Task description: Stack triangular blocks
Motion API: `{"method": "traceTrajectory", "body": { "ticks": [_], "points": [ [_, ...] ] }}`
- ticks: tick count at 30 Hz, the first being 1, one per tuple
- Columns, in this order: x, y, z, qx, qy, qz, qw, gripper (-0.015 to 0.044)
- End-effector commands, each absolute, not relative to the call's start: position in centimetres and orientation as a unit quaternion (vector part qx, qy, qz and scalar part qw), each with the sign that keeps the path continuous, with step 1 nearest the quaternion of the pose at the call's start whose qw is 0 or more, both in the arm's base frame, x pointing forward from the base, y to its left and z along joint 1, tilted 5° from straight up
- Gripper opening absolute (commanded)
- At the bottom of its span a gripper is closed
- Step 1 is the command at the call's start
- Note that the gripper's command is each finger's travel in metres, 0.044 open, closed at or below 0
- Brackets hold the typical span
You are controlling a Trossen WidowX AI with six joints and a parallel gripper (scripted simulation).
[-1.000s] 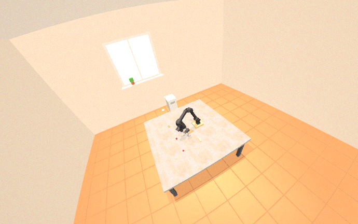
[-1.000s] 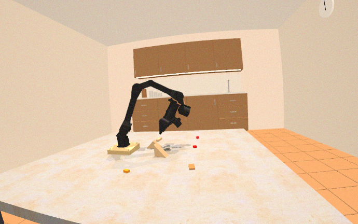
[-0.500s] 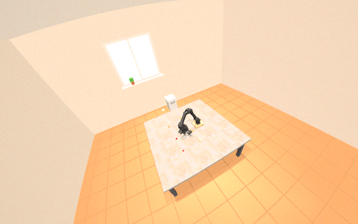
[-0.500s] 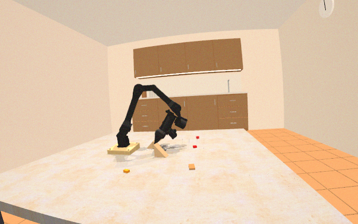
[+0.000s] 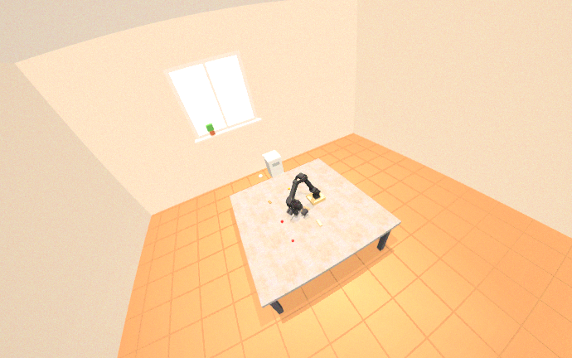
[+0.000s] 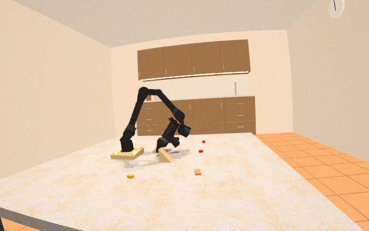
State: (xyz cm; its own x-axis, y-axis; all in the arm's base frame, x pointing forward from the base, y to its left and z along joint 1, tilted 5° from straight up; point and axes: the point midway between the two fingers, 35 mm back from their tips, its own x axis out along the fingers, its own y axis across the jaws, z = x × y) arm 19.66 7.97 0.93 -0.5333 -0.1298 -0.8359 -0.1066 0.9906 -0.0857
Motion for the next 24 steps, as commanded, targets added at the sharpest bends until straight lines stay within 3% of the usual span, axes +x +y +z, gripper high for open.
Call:
{"method": "traceTrajectory", "body": {
  "ticks": [1, 12, 20, 24],
  "points": [
    [19.54, 7.98, 0.81, -0.067, 0.876, -0.009, 0.477, 0.0440],
    [19.63, 7.96, 0.92, -0.068, 0.876, -0.012, 0.478, 0.0151],
    [19.63, 7.96, 0.92, -0.068, 0.876, -0.012, 0.478, 0.0098],
    [19.64, 7.97, 0.99, -0.067, 0.875, -0.012, 0.478, 0.0000]
  ]
}}
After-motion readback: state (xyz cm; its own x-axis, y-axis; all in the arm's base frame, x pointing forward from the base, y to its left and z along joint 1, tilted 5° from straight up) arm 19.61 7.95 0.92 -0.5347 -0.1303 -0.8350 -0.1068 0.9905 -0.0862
